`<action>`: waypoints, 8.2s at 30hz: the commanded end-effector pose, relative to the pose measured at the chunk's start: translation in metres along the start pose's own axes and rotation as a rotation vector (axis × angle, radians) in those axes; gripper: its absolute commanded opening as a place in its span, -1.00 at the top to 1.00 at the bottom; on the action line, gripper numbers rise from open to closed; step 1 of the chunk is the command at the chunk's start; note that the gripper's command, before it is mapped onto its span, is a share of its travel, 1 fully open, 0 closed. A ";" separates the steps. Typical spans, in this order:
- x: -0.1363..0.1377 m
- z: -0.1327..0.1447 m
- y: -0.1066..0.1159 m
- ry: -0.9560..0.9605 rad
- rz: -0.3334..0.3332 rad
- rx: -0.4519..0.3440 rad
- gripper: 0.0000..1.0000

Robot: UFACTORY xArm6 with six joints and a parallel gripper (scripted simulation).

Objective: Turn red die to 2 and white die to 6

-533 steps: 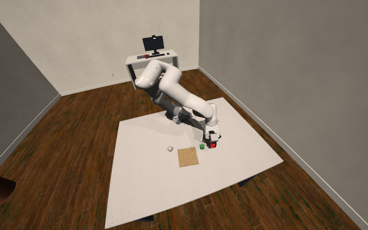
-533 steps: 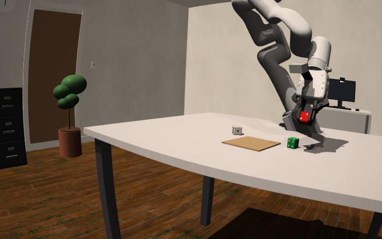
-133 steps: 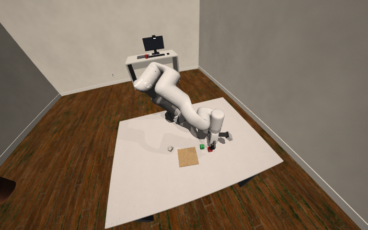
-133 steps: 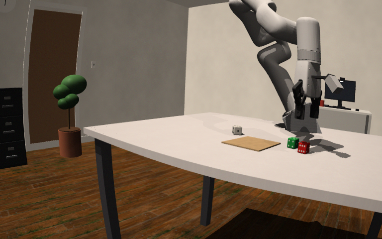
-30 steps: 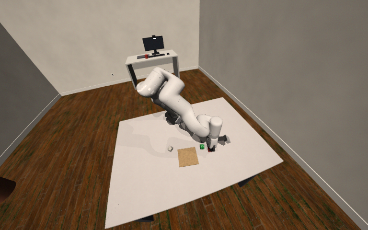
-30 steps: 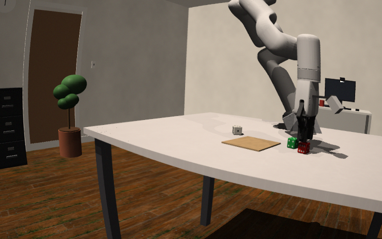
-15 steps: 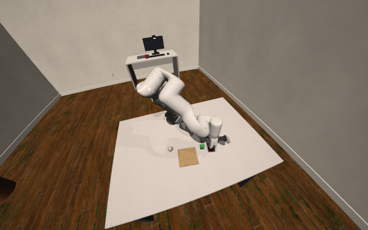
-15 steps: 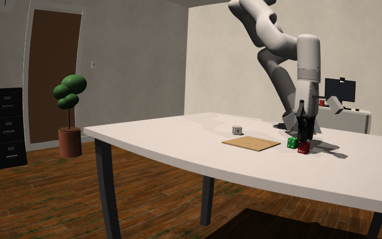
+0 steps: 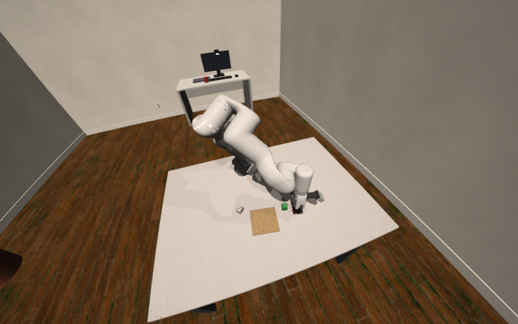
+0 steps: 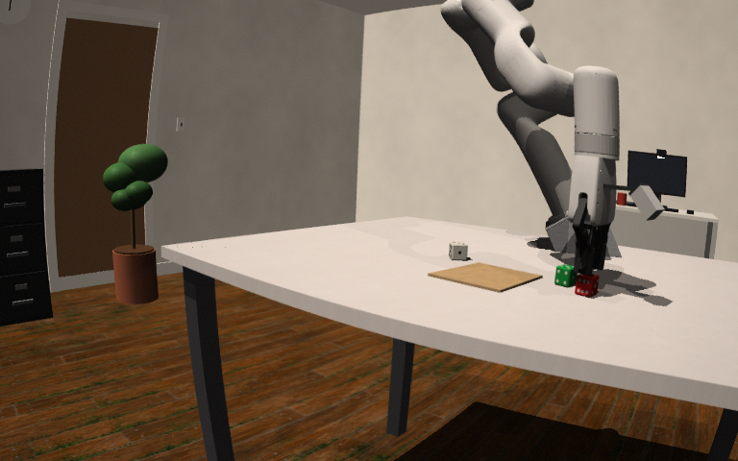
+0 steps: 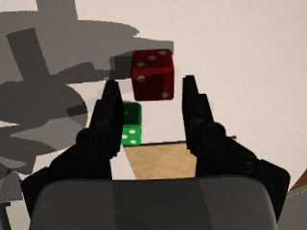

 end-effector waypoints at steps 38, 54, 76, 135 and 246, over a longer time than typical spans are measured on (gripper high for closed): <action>0.002 -0.001 0.001 -0.001 0.003 0.002 0.05; 0.002 -0.001 0.001 -0.001 0.003 0.002 0.05; 0.002 -0.001 -0.014 -0.001 0.003 0.002 0.05; 0.002 -0.001 -0.033 -0.001 0.003 0.002 0.47; -0.030 0.180 0.038 0.126 0.003 0.002 0.47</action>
Point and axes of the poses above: the point where the finger pads meet when closed, its own y axis back along the fingers, its own x axis across the jaws, z = x × y, the point moved 9 cm from there along y, back along the fingers, and after that the axes turned 5 degrees about y, right-handed, at the moved point
